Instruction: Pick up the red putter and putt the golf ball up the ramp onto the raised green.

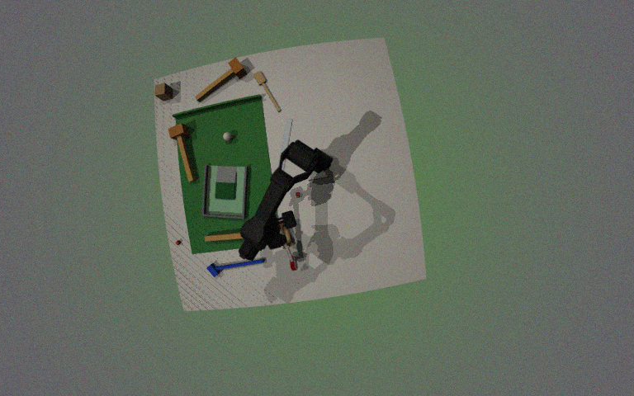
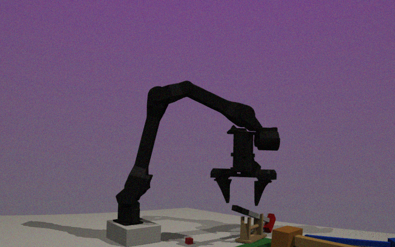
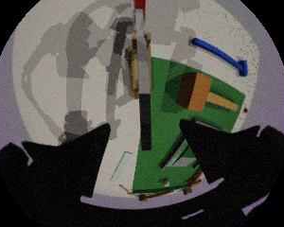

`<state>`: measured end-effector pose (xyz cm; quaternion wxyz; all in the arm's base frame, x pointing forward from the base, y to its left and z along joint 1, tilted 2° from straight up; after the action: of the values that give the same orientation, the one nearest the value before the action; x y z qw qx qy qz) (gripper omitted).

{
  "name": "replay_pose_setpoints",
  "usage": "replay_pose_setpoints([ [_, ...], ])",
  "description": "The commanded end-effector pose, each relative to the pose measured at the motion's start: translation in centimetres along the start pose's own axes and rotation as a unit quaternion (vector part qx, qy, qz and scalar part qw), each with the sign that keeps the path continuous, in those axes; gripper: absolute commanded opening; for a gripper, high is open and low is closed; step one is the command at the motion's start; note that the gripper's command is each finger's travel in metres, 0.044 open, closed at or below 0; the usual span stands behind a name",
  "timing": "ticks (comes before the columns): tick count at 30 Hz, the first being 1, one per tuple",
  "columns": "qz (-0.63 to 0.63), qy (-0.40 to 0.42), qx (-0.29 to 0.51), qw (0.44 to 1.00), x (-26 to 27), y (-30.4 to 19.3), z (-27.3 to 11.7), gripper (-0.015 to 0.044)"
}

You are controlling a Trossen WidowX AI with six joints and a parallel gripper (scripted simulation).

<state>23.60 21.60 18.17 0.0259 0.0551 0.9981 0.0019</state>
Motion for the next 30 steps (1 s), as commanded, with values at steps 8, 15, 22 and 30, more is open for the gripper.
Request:
replay_pose_setpoints([
  [8, -0.002, -0.002, 0.002, 1.0, -0.1, -0.1, 2.9, 0.044],
  [15, -0.002, -0.002, 0.002, 1.0, -0.1, -0.1, 3.1, 0.044],
  [22, -0.002, -0.002, 0.002, 1.0, -0.1, -0.1, 4.2, 0.044],
  [30, -0.002, -0.002, 0.002, 1.0, -0.1, -0.1, 5.2, 0.044],
])
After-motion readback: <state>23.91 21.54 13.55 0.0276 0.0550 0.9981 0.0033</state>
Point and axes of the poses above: the point midway between the two fingers, 35 mm back from their tips, its own z axis out along the fingers, its own x axis across the jaws, y = z × x, the point moved 7 cm from there along -z, back along the fingers, and after that the axes turned 11 degrees about z, right-handed, at the moved point
